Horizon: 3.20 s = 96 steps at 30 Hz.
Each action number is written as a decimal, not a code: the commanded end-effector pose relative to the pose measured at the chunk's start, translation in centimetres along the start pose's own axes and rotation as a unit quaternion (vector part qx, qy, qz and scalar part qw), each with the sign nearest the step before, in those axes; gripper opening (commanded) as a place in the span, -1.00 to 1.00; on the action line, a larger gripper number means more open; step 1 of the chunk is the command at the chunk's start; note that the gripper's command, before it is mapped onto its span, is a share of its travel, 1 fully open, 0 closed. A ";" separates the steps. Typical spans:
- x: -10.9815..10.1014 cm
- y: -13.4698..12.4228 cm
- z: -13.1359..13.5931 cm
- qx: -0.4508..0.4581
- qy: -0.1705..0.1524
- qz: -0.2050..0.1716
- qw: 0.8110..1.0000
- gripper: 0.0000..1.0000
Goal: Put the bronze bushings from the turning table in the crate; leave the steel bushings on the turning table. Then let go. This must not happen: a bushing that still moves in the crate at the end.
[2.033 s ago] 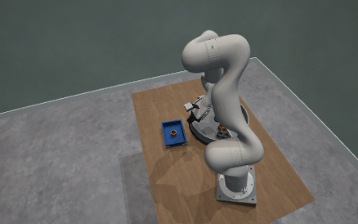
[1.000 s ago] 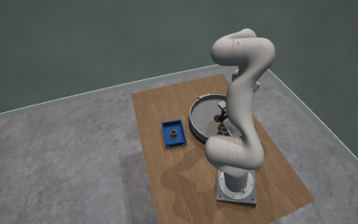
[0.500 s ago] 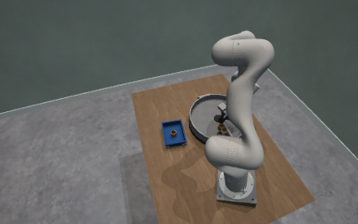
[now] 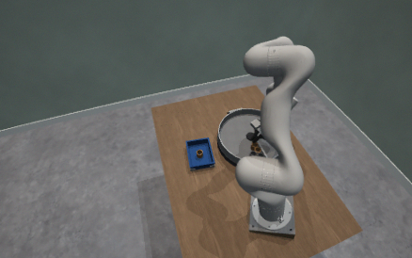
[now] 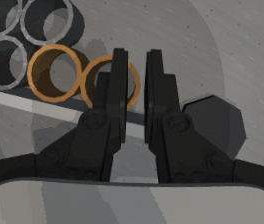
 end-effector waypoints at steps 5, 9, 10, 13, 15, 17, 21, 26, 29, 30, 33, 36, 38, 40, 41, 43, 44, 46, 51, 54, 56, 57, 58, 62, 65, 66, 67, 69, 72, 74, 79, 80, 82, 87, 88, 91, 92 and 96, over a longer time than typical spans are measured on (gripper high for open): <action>0.5 -0.4 0.1 0.000 0.000 0.000 1.000 -0.80; 0.6 -0.5 0.1 0.000 0.000 0.000 1.000 -0.80; 0.6 -0.5 0.1 0.000 0.000 0.000 1.000 -0.80; 0.6 -0.5 0.1 0.000 0.000 0.000 1.000 -0.80; 0.6 -0.5 0.1 0.000 0.000 0.000 1.000 -0.80; 0.6 -0.5 0.1 0.000 0.000 0.000 1.000 -0.80; 0.8 -0.6 0.1 0.000 0.000 0.000 1.000 -0.80; 1.3 -1.1 0.2 0.000 0.000 0.000 1.000 -0.80; 1.5 -1.2 0.2 0.000 0.000 0.000 1.000 -0.80; 1.5 -1.2 0.2 0.000 0.000 0.000 1.000 -0.80; 1.5 -1.2 0.2 0.000 0.000 0.000 1.000 -0.80; 1.5 -1.2 0.2 0.000 0.000 0.000 1.000 -0.80; 1.5 -1.2 0.2 0.000 0.000 0.000 1.000 -0.80; 1.5 -1.2 0.2 0.000 0.000 0.000 1.000 -0.80; 1.5 -1.2 0.2 0.000 0.000 0.000 1.000 -0.80; 1.5 -1.2 0.2 0.000 0.000 0.000 1.000 -1.00; 1.5 -1.2 0.2 0.000 0.000 0.000 1.000 -1.00; 1.5 -1.2 0.2 0.000 0.000 0.000 1.000 -1.00; 1.5 -1.2 0.2 0.000 0.000 0.000 1.000 -1.00; 1.5 -1.2 0.2 0.000 0.000 0.000 1.000 -1.00; 1.5 -1.2 0.2 0.000 0.000 0.000 1.000 -1.00; 1.5 -1.2 0.2 0.000 0.000 0.000 1.000 -1.00; 1.5 -1.2 0.2 0.000 0.000 0.000 1.000 -1.00; 1.5 -1.2 0.2 0.000 0.000 0.000 1.000 -1.00; 1.5 -1.2 0.2 0.000 0.000 0.000 1.000 -1.00; 1.5 -1.2 0.2 0.000 0.000 0.000 1.000 -1.00; 1.5 -1.2 0.2 0.000 0.000 0.000 1.000 -1.00; 1.5 -1.2 0.2 0.000 0.000 0.000 1.000 -1.00; 1.5 -1.2 0.2 0.000 0.000 0.000 1.000 -1.00; 1.5 -1.2 0.2 0.000 0.000 0.000 1.000 -1.00; 1.5 -1.2 0.2 0.000 0.000 0.000 1.000 -1.00; 1.5 -1.2 0.2 0.000 0.000 0.000 1.000 -1.00; 1.5 -1.2 0.2 0.000 0.000 0.000 1.000 -1.00; 1.4 -1.2 0.2 0.000 0.000 0.000 1.000 -1.00; 1.4 -1.1 0.2 0.000 0.000 0.000 1.000 -1.00; 1.3 -1.1 0.2 0.000 0.000 0.000 1.000 -1.00; 1.1 -0.9 0.1 0.000 0.000 0.000 1.000 -1.00; 0.2 -0.2 0.1 0.000 0.000 0.000 1.000 -1.00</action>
Point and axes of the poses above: the point where the finger pads meet when closed, its own x axis out along the fingers, its own z axis across the jaws, y = z × x, the point moved 6 cm from there along -x, back along the fingers, and after that the axes turned 6 degrees about x, right-handed, at the moved point
